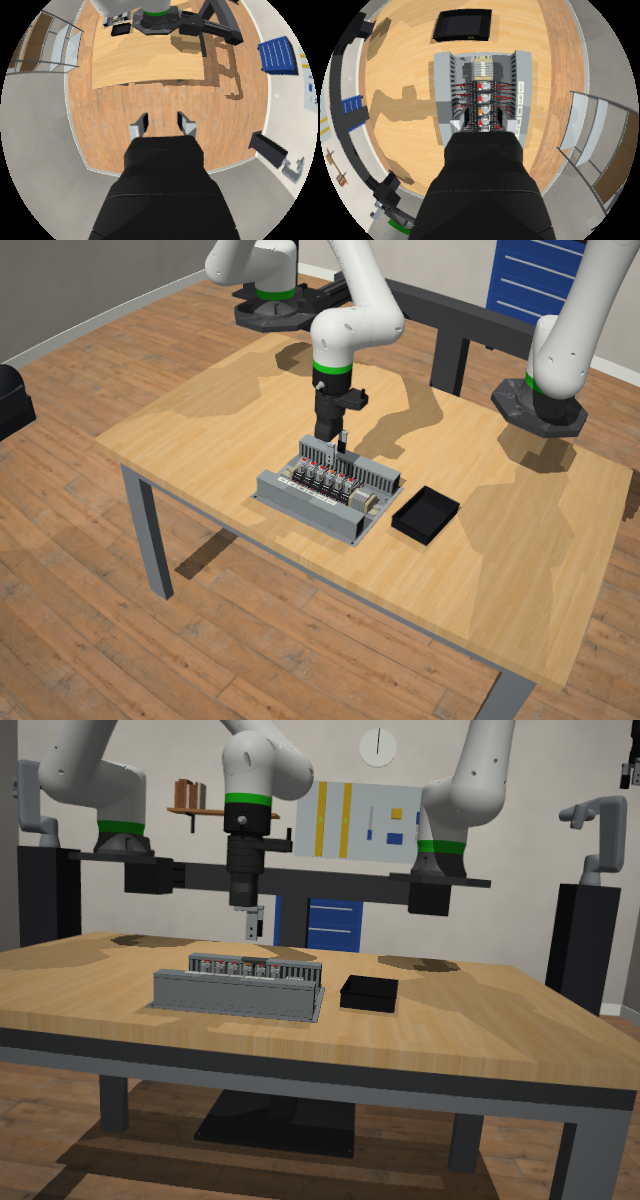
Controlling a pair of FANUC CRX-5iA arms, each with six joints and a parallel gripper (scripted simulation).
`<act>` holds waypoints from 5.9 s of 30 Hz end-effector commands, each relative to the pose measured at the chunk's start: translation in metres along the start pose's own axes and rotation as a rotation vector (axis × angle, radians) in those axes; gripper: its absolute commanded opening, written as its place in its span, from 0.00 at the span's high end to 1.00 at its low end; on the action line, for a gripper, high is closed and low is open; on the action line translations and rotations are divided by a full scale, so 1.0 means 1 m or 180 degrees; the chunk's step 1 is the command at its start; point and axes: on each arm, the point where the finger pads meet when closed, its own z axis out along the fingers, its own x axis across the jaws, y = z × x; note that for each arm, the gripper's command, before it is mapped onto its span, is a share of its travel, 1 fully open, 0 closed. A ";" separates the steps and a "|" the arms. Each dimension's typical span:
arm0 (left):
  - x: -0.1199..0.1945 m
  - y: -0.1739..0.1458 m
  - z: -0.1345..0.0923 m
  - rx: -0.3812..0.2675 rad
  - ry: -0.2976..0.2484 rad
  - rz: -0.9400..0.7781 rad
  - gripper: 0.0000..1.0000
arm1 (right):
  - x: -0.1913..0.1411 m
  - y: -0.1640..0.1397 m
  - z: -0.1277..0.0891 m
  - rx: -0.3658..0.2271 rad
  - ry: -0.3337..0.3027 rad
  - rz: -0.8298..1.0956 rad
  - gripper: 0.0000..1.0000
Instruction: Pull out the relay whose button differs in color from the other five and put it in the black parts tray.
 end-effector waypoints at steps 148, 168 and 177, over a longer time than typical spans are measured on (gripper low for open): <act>0.000 0.000 -0.001 -0.0006 -0.0001 0.0000 0.00 | 0.002 0.011 0.050 0.0004 0.0004 -0.0001 0.02; 0.000 0.000 -0.001 -0.0006 -0.0001 0.0000 0.00 | 0.002 0.011 0.052 0.0004 0.0004 -0.0001 0.02; 0.000 0.000 -0.001 -0.0006 -0.0001 0.0000 0.00 | 0.002 0.011 0.059 0.0004 0.0004 -0.0001 0.02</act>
